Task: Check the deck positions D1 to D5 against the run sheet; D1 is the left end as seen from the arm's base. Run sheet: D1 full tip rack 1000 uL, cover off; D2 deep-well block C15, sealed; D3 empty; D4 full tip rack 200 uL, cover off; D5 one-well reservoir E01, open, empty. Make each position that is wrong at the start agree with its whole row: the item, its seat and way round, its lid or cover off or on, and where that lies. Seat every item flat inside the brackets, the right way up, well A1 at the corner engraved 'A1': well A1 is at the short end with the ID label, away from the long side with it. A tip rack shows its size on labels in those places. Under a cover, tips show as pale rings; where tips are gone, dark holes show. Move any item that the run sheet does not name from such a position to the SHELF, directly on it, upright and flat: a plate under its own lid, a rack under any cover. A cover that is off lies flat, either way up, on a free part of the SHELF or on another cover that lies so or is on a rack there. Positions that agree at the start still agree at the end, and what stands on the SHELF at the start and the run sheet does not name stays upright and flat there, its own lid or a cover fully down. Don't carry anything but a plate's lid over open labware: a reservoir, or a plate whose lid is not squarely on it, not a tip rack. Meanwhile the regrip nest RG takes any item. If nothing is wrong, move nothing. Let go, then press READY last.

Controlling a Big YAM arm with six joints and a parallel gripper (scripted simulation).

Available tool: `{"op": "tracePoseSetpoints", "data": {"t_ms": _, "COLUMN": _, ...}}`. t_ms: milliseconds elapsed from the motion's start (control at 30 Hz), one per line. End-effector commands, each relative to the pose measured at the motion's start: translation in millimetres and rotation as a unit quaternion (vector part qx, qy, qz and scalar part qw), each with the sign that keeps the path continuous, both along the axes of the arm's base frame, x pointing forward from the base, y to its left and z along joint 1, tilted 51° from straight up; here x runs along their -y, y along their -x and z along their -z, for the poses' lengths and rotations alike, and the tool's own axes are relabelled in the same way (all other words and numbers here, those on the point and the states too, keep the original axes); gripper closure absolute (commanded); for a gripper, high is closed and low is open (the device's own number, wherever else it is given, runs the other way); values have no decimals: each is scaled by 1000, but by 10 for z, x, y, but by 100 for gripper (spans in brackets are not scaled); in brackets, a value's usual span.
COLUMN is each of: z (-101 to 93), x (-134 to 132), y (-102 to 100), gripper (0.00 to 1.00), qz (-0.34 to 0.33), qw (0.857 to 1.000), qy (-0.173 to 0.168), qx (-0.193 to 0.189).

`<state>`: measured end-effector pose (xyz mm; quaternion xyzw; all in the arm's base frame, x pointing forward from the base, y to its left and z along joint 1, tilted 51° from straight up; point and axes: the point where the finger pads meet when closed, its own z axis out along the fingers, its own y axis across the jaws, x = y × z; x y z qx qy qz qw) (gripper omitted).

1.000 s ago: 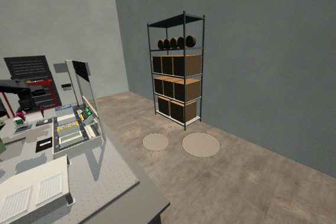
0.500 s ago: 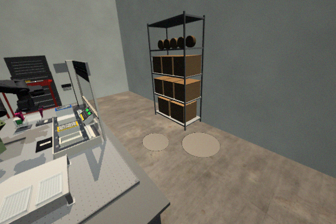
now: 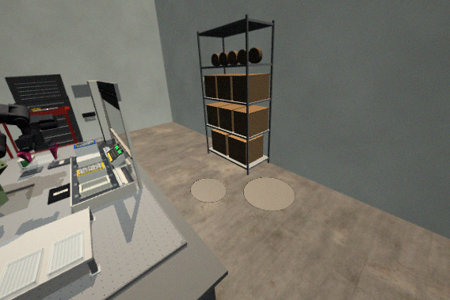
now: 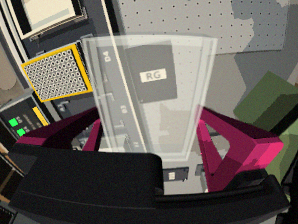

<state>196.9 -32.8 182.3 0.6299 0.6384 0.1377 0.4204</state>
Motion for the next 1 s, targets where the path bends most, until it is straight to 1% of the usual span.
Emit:
{"op": "tracePoseSetpoints", "data": {"t_ms": 0, "z": -339, "x": 188, "y": -54, "gripper": 100, "qz": -21, "qw": 999, "qy": 18, "qx": 16}}
{"op": "tracePoseSetpoints", "data": {"t_ms": 100, "z": -452, "x": 325, "y": -47, "gripper": 100, "qz": -21, "qw": 999, "qy": 24, "qx": 20}}
{"op": "tracePoseSetpoints", "data": {"t_ms": 133, "z": -439, "x": 372, "y": -67, "gripper": 100, "qz": -21, "qw": 999, "qy": 25, "qx": 8}}
{"op": "tracePoseSetpoints", "data": {"t_ms": 167, "z": -466, "x": 418, "y": -66, "gripper": 100, "qz": -21, "qw": 999, "qy": 27, "qx": 8}}
{"op": "tracePoseSetpoints", "data": {"t_ms": 200, "z": -388, "x": 419, "y": -62, "gripper": 100, "qz": -21, "qw": 999, "qy": 26, "qx": 1}}
{"op": "tracePoseSetpoints", "data": {"t_ms": 267, "z": -388, "x": 419, "y": -62, "gripper": 100, "qz": -21, "qw": 999, "qy": 26, "qx": 1}}
{"op": "tracePoseSetpoints", "data": {"t_ms": 300, "z": -228, "x": 417, "y": -51, "gripper": 100, "qz": -22, "qw": 999, "qy": 23, "qx": -13}}
{"op": "tracePoseSetpoints", "data": {"t_ms": 533, "z": -237, "x": 415, "y": -39, "gripper": 100, "qz": -22, "qw": 999, "qy": 23, "qx": -11}}
{"op": "tracePoseSetpoints", "data": {"t_ms": 567, "z": -494, "x": 466, "y": -64, "gripper": 100, "qz": -23, "qw": 999, "qy": 30, "qx": 7}}
{"op": "tracePoseSetpoints", "data": {"t_ms": 767, "z": -642, "x": 743, "y": -61, "gripper": 100, "qz": -23, "qw": 999, "qy": 39, "qx": 4}}
{"op": "tracePoseSetpoints", "data": {"t_ms": 833, "z": -642, "x": 743, "y": -61, "gripper": 100, "qz": -23, "qw": 999, "qy": 39, "qx": 4}}
{"op": "tracePoseSetpoints", "data": {"t_ms": 967, "z": -731, "x": 929, "y": -58, "gripper": 100, "qz": -23, "qw": 999, "qy": 43, "qx": 1}}
